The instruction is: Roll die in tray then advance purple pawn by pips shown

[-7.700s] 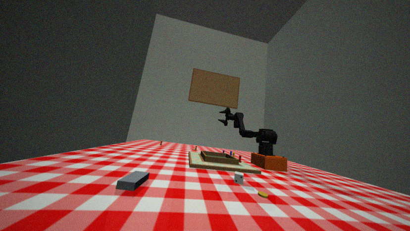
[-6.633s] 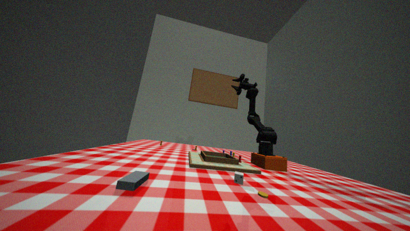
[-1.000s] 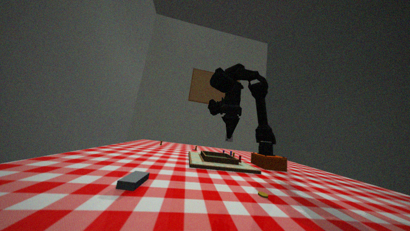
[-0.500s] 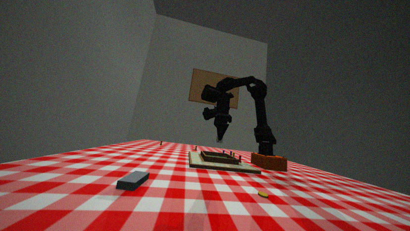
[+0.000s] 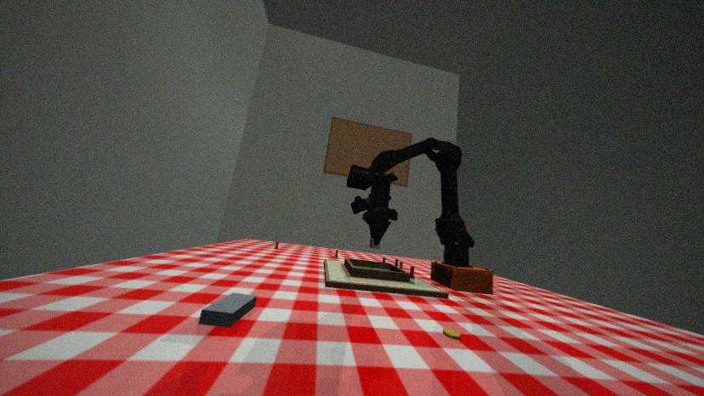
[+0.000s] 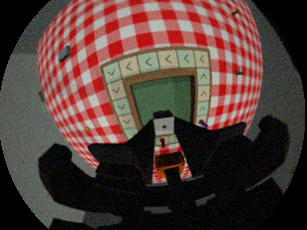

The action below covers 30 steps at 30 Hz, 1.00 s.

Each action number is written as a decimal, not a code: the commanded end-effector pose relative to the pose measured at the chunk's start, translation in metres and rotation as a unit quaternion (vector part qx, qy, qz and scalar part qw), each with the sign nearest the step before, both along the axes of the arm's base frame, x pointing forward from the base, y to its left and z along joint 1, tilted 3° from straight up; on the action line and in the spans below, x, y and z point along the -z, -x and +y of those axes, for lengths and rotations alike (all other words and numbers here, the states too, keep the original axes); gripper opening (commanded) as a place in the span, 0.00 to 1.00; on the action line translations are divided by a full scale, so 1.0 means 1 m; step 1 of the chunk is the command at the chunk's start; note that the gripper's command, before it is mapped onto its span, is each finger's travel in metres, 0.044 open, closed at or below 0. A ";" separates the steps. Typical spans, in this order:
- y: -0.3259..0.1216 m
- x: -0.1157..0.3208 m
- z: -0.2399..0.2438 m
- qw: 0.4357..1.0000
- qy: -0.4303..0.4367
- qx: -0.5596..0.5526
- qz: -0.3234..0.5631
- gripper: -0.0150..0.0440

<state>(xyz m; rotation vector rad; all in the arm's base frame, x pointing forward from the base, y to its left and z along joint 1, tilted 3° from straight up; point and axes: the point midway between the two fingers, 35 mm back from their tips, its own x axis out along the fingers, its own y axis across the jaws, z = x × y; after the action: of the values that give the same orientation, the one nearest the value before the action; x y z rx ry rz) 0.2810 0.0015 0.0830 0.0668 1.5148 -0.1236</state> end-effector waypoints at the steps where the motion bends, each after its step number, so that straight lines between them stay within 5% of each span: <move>1: 0.010 0.003 -0.016 1.000 -0.001 -0.021 -0.003 0.25; 6: 0.011 0.004 -0.019 1.000 0.001 -0.025 -0.013 0.25; 30: 0.001 0.015 -0.017 0.914 0.039 -0.036 -0.401 0.25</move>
<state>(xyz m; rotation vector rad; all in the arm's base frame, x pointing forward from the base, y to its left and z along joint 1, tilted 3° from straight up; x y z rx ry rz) 0.2818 -0.0157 0.0669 0.0065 0.7865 -0.0783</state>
